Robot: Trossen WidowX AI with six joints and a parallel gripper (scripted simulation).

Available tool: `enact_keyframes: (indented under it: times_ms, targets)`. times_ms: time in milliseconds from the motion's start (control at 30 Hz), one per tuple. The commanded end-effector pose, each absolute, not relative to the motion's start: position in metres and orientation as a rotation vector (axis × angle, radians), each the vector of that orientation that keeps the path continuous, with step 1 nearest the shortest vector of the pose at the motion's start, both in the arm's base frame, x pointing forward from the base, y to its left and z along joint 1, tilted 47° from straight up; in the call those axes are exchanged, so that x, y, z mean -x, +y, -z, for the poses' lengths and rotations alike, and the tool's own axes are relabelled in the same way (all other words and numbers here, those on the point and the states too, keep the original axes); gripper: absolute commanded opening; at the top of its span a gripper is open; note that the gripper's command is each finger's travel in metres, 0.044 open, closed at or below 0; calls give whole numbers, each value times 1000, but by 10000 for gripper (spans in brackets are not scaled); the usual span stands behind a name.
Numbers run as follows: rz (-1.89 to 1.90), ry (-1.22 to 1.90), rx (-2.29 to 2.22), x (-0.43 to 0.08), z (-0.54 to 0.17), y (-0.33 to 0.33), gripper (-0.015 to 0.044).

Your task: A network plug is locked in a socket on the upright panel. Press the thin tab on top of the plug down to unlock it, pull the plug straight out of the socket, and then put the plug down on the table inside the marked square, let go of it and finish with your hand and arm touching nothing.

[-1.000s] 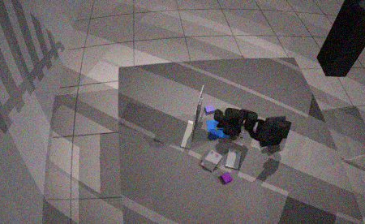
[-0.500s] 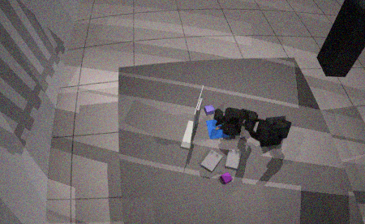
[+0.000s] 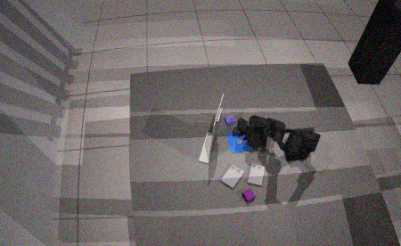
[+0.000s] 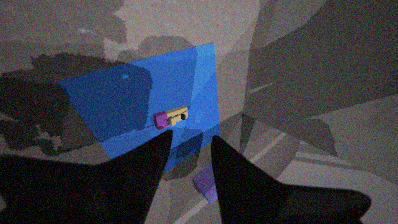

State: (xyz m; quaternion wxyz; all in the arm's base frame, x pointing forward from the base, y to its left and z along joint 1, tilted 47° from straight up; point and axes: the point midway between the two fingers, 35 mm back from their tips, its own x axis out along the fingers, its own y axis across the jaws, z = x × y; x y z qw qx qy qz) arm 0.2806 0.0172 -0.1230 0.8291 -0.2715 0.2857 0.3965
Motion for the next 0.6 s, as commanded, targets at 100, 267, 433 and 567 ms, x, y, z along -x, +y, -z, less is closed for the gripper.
enact_keyframes:
  times_ms: [100,267,433,567]
  targets:
    - [-847,609,572,-273,117,14,156]
    - [-846,610,572,-271,115,12,156]
    - [-847,612,573,-272,112,7,156]
    - [-847,613,574,-273,109,3,156]
